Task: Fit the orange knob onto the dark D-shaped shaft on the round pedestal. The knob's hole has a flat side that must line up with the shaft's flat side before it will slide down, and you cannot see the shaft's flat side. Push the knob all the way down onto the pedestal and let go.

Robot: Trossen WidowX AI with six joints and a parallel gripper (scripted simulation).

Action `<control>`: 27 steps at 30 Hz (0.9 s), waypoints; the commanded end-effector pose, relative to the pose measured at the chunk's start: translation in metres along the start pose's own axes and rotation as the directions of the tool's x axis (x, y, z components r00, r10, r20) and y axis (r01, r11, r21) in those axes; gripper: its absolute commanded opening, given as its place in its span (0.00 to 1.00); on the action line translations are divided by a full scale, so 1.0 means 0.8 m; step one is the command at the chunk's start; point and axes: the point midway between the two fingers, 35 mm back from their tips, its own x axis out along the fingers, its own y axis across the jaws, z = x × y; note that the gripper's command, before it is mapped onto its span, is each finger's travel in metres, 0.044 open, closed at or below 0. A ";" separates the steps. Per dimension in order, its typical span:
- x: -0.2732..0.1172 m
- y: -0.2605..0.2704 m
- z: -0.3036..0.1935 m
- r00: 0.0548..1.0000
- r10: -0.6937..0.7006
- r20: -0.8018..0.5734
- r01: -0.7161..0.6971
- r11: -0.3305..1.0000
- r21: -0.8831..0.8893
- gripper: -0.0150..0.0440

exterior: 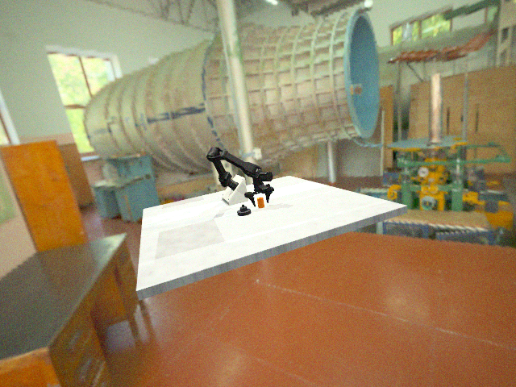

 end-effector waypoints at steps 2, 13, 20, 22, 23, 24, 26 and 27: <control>0.008 -0.002 -0.002 1.000 -0.006 -0.004 0.006 1.000 -0.006 0.96; 0.008 -0.002 -0.002 1.000 -0.006 -0.004 0.006 1.000 -0.006 0.53; 0.007 -0.002 -0.002 1.000 -0.005 -0.004 0.005 1.000 -0.006 0.39; -0.003 0.000 0.001 1.000 -0.003 -0.003 0.003 1.000 -0.006 0.30; -0.010 0.002 0.004 1.000 -0.001 -0.002 0.001 1.000 -0.007 0.25; -0.018 0.003 0.005 1.000 0.000 -0.002 0.000 1.000 -0.007 0.25; -0.034 0.005 0.009 1.000 0.002 -0.001 -0.002 1.000 -0.007 0.25; -0.042 0.006 0.010 1.000 0.003 -0.001 -0.003 1.000 -0.008 0.25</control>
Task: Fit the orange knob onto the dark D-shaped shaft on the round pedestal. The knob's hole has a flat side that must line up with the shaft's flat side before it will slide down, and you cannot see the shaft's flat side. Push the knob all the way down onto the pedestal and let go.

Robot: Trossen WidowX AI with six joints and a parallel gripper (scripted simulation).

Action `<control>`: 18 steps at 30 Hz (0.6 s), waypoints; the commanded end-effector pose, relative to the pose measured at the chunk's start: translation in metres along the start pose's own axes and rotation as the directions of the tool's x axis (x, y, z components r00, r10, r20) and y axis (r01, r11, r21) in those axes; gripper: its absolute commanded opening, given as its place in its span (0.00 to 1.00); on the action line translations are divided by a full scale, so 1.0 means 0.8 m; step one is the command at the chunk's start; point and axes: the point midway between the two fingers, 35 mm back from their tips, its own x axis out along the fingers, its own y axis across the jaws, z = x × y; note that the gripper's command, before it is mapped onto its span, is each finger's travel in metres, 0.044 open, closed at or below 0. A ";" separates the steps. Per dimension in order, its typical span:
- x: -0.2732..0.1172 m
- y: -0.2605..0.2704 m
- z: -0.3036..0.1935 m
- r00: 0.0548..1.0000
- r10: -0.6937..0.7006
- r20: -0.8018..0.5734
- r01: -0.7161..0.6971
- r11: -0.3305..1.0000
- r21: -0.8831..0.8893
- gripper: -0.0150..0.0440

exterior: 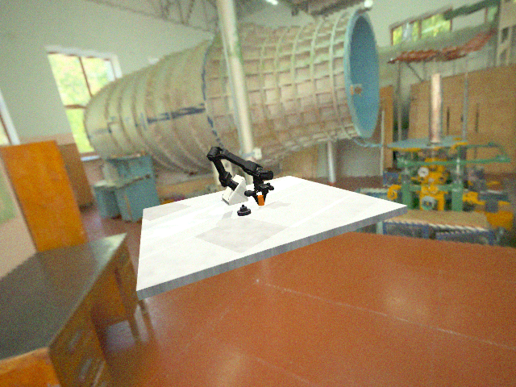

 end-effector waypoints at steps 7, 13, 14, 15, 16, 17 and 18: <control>-0.089 0.010 0.011 1.000 0.014 0.017 -0.014 1.000 0.007 0.25; -0.142 0.010 0.005 1.000 0.010 0.015 -0.010 1.000 0.008 0.25; -0.150 0.009 0.004 1.000 0.009 0.015 -0.009 1.000 0.008 0.25; -0.154 0.009 0.003 1.000 0.008 0.015 -0.009 1.000 0.008 0.25; -0.156 0.009 0.003 1.000 0.008 0.015 -0.008 1.000 0.008 0.25; -0.156 0.009 0.003 1.000 0.008 0.015 -0.008 1.000 0.008 0.25; -0.156 0.009 0.003 1.000 0.008 0.015 -0.008 1.000 0.008 0.25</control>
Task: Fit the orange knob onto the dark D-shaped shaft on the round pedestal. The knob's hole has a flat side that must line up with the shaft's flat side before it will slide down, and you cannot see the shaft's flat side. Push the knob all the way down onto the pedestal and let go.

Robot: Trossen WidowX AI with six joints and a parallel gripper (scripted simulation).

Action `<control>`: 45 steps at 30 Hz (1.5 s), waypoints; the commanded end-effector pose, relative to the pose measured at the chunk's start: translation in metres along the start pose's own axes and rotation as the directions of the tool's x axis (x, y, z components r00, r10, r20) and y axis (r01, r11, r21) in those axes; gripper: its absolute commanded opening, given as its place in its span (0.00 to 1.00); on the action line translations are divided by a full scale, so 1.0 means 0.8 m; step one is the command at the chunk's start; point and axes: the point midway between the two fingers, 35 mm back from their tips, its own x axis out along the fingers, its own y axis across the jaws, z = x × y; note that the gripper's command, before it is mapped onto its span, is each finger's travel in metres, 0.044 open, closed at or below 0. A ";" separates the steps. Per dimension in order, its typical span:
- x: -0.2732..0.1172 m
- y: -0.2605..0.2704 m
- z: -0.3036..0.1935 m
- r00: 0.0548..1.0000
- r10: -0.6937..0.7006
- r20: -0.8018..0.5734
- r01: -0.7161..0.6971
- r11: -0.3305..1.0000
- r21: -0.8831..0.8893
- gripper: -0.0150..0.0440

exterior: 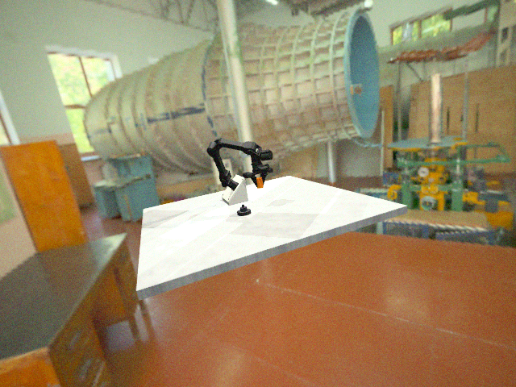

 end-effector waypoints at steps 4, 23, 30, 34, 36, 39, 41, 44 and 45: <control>-0.011 -0.006 -0.001 1.000 0.002 -0.005 -0.002 1.000 0.006 0.25; 0.014 -0.075 0.019 1.000 0.015 0.000 -0.015 1.000 0.003 0.25; 0.024 -0.101 0.022 1.000 0.014 0.000 -0.014 1.000 0.003 0.25; 0.030 -0.116 0.023 1.000 0.012 0.000 -0.012 1.000 0.003 0.25; 0.033 -0.124 0.023 1.000 0.010 0.000 -0.010 1.000 0.004 0.25; 0.038 -0.135 0.023 1.000 0.008 0.000 -0.008 1.000 0.004 0.25; 0.041 -0.143 0.023 1.000 0.005 -0.001 -0.005 1.000 0.005 0.25; 0.045 -0.154 0.022 1.000 0.002 -0.002 -0.002 1.000 0.006 0.25; 0.047 -0.158 0.022 1.000 0.000 -0.002 0.000 1.000 0.006 0.25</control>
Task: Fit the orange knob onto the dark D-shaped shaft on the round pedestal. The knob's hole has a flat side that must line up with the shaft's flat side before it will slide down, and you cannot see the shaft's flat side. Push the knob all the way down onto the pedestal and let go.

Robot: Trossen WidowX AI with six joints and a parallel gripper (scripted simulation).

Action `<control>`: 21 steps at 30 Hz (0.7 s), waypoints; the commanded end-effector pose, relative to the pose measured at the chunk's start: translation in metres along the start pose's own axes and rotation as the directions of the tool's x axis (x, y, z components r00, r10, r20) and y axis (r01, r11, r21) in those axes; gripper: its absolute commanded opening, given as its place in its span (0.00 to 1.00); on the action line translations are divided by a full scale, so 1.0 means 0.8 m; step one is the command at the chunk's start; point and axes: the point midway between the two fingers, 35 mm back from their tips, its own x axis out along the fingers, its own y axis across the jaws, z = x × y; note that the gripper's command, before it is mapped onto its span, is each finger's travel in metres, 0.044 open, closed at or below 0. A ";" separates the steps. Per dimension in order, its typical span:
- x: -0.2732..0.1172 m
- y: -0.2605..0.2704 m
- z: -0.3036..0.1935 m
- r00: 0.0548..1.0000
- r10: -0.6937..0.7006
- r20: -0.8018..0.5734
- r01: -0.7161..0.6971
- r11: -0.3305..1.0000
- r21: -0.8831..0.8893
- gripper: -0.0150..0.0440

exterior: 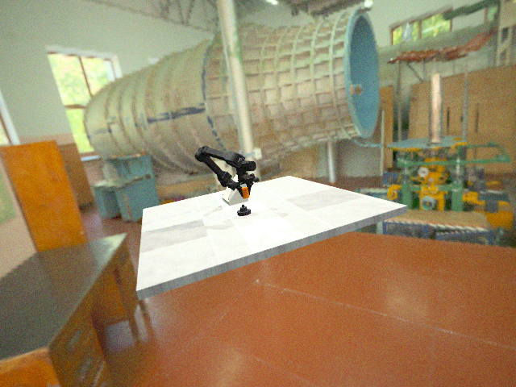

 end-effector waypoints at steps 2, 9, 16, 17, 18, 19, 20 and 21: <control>0.008 -0.023 -0.001 1.000 -0.010 0.002 0.010 1.000 -0.002 0.25; 0.014 -0.036 -0.003 1.000 -0.016 0.000 0.016 1.000 -0.001 0.25; 0.035 -0.036 -0.003 1.000 -0.016 0.000 0.016 1.000 -0.001 0.25; 0.039 -0.036 -0.003 1.000 -0.016 0.000 0.016 1.000 -0.001 0.25; 0.043 -0.036 -0.003 1.000 -0.016 0.000 0.016 1.000 -0.001 0.25; 0.045 -0.036 -0.003 1.000 -0.017 0.000 0.017 1.000 -0.001 0.25; 0.046 -0.036 -0.003 1.000 -0.017 0.000 0.017 1.000 -0.001 0.25; 0.045 -0.036 -0.003 1.000 -0.017 0.000 0.017 1.000 -0.001 0.25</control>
